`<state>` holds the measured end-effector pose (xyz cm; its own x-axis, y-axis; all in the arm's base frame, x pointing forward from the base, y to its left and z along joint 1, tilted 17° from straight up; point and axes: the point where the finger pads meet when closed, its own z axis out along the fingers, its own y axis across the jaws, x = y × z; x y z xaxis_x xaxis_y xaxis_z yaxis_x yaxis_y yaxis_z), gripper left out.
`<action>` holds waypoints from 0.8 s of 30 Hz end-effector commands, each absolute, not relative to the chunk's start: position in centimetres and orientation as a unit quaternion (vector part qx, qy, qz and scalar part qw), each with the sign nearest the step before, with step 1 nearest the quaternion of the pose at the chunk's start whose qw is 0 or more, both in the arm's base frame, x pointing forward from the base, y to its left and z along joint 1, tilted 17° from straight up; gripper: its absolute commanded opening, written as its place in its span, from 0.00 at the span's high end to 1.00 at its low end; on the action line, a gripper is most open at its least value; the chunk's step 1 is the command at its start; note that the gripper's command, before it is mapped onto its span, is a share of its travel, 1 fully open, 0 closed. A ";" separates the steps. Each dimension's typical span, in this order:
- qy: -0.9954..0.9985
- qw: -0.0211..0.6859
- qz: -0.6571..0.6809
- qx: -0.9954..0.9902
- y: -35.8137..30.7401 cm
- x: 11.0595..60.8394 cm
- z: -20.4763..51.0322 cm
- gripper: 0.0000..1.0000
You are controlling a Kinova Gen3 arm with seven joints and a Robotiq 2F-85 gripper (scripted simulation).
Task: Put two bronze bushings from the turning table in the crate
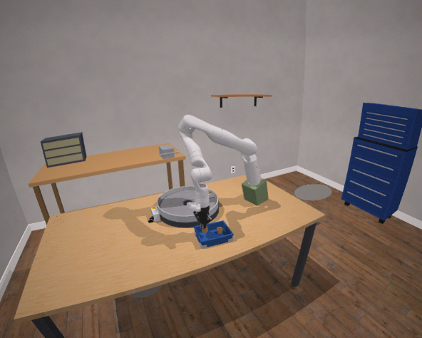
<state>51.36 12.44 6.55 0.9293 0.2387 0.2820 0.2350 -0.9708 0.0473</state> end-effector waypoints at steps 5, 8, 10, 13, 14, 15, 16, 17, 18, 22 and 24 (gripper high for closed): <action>0.121 0.006 0.145 0.982 12.5 51.6 6.0 1.00; 0.121 0.006 0.145 0.982 12.5 51.6 5.8 1.00; 0.121 0.006 0.145 0.982 12.5 51.6 5.8 1.00; 0.121 0.006 0.145 0.982 12.5 51.6 5.8 1.00; 0.121 0.006 0.145 0.982 12.5 51.6 5.8 1.00; 0.121 0.006 0.145 0.982 12.5 51.6 5.8 1.00; 0.121 0.006 0.145 0.982 12.5 51.6 5.8 1.00; 0.121 0.006 0.145 0.982 12.5 51.6 5.8 1.00; 0.121 0.006 0.145 0.982 12.5 51.6 5.8 1.00; 0.121 0.006 0.145 0.982 12.5 51.8 5.2 1.00; 0.121 0.006 0.145 0.982 12.5 51.9 5.0 1.00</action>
<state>51.94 12.34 5.23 0.9283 0.2377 0.2861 0.2332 -0.9711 0.0500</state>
